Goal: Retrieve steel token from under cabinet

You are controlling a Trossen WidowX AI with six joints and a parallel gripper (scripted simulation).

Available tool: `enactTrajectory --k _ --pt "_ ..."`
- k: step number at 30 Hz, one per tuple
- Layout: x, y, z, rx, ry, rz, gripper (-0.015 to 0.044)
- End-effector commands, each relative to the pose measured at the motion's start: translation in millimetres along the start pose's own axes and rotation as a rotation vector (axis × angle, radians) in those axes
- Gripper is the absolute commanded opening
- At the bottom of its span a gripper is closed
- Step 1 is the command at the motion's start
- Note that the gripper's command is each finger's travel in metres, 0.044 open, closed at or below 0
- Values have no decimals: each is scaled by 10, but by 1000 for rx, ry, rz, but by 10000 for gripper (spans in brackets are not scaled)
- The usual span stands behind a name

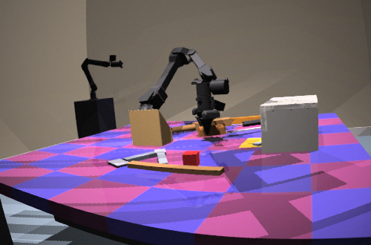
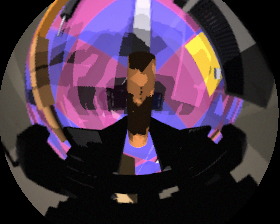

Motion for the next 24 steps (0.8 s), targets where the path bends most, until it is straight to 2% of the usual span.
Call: enactTrajectory --k 1,24 --pt "0 -67 26 -9 -14 7 0" --pt "-166 -265 27 -10 -14 8 0"
Point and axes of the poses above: the point midway between the two fingers, 35 mm back from their tips, its own z axis back along the fingers, its own y axis across the jaws, x = y × z, the point moved 1 cm from there along z, back along the fingers, and after that the axes turned 10 degrees about z, right-handed, at the moved point
